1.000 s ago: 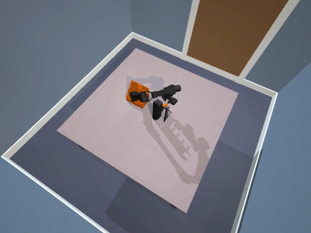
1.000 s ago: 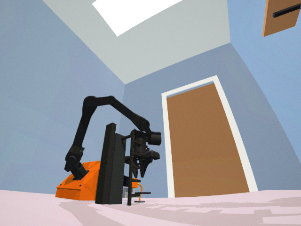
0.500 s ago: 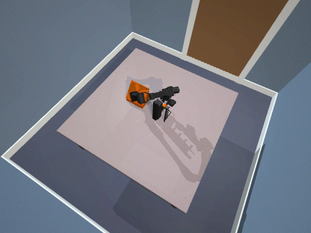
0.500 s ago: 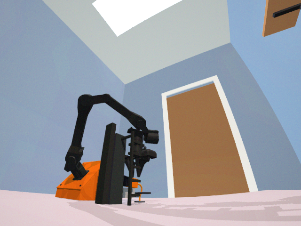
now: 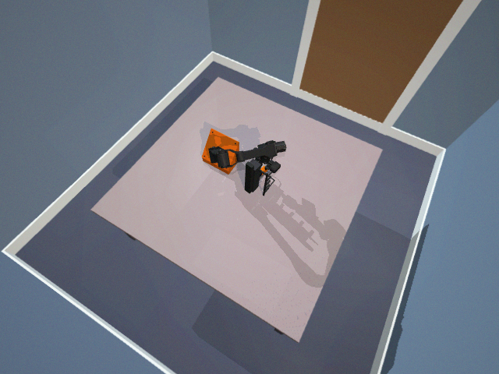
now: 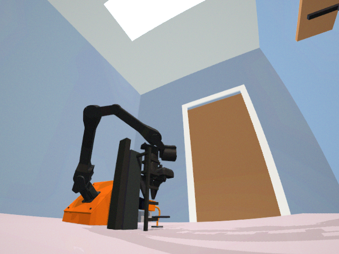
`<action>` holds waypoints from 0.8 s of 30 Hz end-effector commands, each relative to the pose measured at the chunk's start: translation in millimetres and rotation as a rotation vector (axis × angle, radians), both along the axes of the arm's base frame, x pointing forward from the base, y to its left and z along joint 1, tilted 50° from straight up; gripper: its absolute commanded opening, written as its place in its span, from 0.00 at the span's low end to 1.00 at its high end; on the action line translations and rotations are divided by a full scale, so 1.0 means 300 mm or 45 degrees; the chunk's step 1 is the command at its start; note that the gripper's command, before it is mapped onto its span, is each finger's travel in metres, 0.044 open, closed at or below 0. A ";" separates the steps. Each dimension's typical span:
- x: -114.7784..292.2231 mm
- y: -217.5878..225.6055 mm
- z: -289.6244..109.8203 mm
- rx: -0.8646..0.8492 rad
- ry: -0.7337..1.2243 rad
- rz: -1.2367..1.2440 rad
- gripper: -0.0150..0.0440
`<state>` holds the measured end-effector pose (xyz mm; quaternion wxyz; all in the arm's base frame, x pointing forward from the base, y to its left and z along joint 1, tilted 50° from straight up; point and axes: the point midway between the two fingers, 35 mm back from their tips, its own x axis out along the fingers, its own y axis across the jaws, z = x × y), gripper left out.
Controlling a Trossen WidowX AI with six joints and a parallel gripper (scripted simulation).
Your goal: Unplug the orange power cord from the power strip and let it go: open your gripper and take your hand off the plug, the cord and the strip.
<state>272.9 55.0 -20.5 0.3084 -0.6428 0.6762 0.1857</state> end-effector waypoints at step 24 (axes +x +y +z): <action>0.007 -0.002 -0.028 0.000 0.000 -0.001 0.25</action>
